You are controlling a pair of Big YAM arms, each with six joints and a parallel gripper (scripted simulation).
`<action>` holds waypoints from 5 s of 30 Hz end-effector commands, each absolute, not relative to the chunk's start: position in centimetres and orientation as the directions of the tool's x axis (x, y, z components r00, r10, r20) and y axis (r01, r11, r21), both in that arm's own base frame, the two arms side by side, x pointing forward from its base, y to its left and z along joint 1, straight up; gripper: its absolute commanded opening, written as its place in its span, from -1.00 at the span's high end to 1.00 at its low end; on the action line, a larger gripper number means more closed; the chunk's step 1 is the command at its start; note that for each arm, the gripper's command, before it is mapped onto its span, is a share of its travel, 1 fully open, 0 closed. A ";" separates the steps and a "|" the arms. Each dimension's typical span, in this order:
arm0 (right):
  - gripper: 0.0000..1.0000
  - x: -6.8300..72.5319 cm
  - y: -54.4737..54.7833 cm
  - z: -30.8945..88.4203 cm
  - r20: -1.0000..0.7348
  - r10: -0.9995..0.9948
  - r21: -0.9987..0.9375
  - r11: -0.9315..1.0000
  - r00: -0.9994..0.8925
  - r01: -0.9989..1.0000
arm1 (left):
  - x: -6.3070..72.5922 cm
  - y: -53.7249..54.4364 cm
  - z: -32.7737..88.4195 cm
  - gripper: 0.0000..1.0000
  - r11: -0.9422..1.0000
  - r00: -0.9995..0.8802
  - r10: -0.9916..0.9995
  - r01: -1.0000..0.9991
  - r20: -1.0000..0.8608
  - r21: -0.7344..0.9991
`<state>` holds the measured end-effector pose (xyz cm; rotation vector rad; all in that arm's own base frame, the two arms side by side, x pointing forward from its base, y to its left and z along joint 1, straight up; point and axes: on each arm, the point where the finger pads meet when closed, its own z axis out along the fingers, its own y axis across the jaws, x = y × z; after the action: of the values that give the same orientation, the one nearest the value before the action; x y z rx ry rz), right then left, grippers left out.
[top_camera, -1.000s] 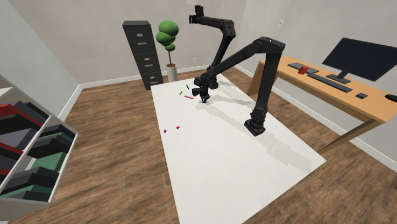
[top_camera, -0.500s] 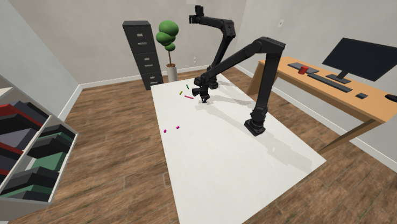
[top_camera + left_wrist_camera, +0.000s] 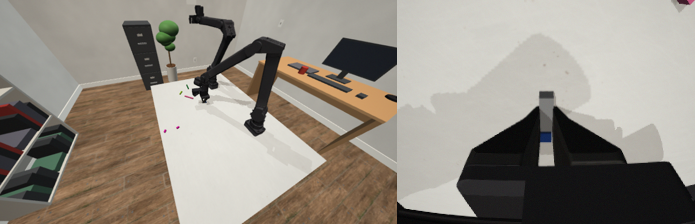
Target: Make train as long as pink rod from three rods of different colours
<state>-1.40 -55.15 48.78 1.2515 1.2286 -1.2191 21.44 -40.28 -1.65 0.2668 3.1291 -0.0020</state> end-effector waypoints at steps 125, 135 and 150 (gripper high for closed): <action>-1.00 -1.7 -54.5 50.1 -1.000 0.000 0.000 -0.031 0.000 1.000 | 21.3 -41.1 8.1 -1.00 0.987 -0.987 0.161 0.161 -0.017 -0.024; -1.00 -1.7 -54.5 50.1 -1.000 0.000 0.000 -0.031 0.000 1.000 | 21.9 -42.3 8.6 -1.00 0.987 -0.988 0.154 0.155 -0.023 -0.031; -1.00 -1.7 -54.5 50.1 -1.000 0.000 0.000 -0.031 0.000 1.000 | 28.5 -51.8 9.5 -1.00 0.973 -0.974 -0.227 -0.227 -0.010 -0.030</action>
<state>-1.40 -55.15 48.78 1.2515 1.2286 -1.2191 26.58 -48.90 8.66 -0.1387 3.1276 -0.0371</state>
